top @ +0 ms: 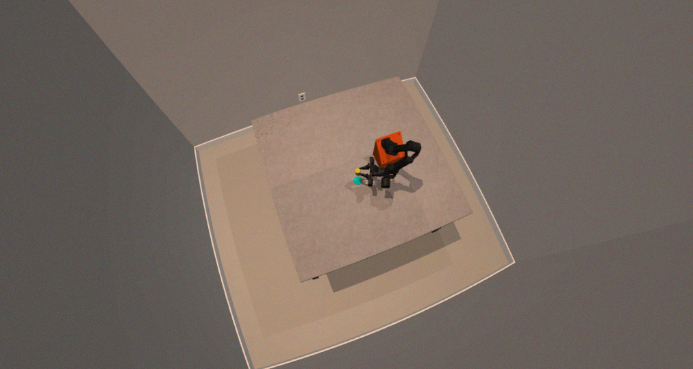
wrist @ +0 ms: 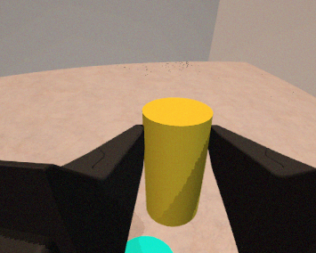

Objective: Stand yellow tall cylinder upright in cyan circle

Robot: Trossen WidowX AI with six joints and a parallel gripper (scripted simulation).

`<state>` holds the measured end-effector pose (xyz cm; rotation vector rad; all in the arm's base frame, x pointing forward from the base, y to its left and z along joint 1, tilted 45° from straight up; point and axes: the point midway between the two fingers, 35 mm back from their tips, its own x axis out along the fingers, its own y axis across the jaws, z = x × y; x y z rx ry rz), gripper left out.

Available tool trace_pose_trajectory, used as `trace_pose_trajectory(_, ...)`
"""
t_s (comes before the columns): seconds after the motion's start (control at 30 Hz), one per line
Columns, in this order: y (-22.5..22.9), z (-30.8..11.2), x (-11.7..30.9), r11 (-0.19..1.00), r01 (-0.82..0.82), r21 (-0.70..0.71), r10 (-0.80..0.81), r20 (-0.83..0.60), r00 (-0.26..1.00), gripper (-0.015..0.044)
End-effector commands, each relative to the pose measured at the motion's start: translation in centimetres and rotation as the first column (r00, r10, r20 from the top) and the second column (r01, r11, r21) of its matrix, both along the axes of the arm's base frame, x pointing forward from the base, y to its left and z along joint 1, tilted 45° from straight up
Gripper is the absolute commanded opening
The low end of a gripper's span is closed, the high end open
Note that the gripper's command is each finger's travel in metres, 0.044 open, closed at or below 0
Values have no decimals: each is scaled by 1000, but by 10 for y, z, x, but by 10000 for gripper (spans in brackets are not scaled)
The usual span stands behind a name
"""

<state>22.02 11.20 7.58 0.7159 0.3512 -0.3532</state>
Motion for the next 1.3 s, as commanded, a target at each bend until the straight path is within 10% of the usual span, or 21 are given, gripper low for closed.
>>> trace_pose_trajectory(0.0,-1,4,-2,1000,14,19,-14,38,999,105)
trace_pose_trajectory(1.27,13,1,-5,998,32,62,-38,107,994,105)
